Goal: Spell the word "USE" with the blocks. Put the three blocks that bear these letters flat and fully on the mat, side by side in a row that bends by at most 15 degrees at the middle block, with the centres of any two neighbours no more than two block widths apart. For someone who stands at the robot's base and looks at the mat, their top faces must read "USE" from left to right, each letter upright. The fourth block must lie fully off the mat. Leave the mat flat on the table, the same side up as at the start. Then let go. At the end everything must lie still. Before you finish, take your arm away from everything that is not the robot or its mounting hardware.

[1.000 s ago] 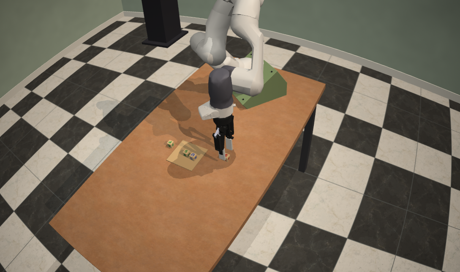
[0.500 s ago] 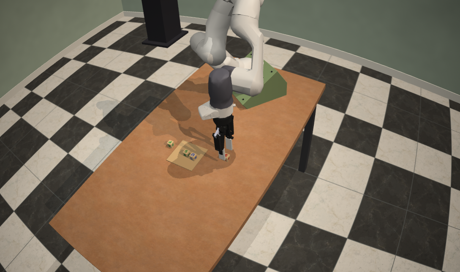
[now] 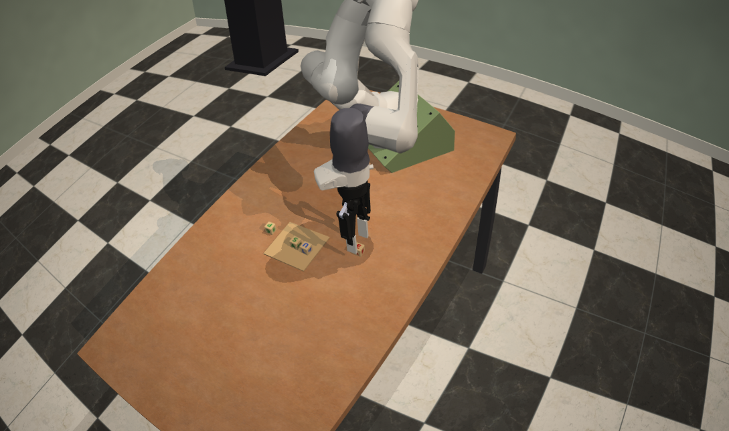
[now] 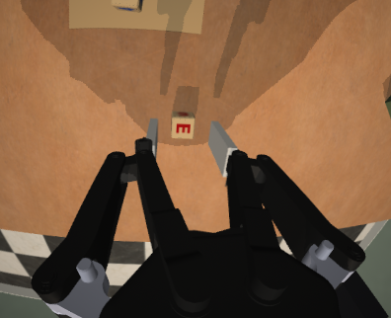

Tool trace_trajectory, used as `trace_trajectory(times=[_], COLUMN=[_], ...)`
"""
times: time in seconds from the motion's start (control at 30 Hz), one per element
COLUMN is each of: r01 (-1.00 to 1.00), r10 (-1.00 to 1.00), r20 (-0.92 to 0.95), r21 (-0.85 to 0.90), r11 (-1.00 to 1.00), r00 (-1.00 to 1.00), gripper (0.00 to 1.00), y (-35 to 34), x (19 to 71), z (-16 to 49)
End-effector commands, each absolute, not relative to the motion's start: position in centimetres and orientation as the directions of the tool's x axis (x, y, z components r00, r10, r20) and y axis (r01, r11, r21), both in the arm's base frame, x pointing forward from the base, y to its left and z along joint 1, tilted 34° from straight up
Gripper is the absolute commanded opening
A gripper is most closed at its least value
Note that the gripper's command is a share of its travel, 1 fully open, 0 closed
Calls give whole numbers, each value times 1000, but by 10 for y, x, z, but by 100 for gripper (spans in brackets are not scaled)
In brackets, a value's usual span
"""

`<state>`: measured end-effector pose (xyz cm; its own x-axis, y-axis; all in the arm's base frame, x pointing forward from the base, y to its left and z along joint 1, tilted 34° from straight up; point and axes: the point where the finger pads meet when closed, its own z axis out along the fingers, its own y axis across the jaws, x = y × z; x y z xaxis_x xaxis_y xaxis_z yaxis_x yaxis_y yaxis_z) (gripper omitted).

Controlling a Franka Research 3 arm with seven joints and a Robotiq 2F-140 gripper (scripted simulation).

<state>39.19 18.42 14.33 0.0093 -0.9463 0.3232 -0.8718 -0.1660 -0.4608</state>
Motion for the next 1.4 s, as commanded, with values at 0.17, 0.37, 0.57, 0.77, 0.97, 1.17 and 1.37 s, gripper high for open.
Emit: trace_trajectory(times=[0.17,0.37,0.57,0.77,0.97,1.17,1.37], r01=[-872,-872,-872,-872,-872,-872,-872], r10=[-946,-946,-946,-946,-946,-946,-946], r20=[324,324,324,324,324,324,324], r21=[-460,-460,-460,-460,-460,-460,-460], r11=[-168,-168,-168,-168,-168,-168,-168], r00=[12,12,12,12,12,12,12], gripper=[37,37,37,37,37,37,37], y=[184,184,184,184,182,180,177], x=[392,392,392,392,394,397,403], z=[143,143,143,143,139,134,124])
